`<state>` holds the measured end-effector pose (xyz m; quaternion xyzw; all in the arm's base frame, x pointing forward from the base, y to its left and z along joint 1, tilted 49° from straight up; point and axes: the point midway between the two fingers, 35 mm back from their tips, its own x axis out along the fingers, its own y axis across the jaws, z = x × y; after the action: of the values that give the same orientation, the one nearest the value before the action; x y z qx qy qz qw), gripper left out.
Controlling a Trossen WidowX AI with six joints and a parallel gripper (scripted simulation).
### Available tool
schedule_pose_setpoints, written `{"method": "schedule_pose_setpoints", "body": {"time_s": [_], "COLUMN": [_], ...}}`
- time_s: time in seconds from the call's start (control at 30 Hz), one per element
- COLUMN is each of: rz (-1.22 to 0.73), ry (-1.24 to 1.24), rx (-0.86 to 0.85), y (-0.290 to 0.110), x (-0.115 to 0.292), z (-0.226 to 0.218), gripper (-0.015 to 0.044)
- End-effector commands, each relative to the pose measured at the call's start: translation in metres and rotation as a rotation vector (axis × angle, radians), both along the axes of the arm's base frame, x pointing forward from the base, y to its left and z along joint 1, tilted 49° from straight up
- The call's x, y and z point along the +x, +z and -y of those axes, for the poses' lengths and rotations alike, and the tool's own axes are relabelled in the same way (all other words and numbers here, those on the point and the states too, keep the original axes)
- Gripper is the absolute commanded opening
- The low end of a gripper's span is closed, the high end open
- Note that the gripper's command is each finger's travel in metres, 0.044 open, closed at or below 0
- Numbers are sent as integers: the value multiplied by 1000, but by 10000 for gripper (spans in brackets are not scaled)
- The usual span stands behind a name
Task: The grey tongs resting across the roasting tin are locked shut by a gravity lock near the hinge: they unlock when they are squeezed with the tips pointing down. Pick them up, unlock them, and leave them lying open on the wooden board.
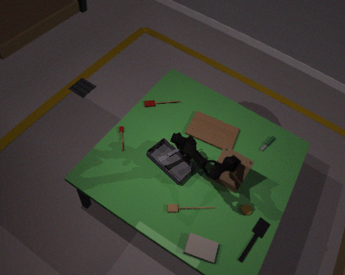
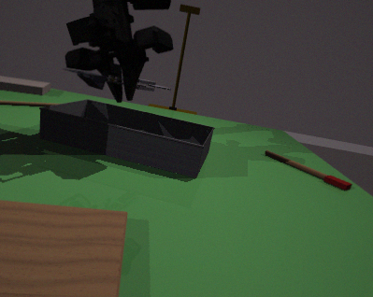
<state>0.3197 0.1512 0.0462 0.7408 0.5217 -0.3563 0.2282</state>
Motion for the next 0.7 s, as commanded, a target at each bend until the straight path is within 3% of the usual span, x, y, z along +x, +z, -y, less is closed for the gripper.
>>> {"method": "schedule_pose_setpoints", "body": {"time_s": [0.0, 0.67], "rz": [-15, -100], "ry": [76, 371], "rx": [14, 166], "y": [2, 10], "x": [4, 5], "z": [0, -3], "gripper": [-150, -150]}}
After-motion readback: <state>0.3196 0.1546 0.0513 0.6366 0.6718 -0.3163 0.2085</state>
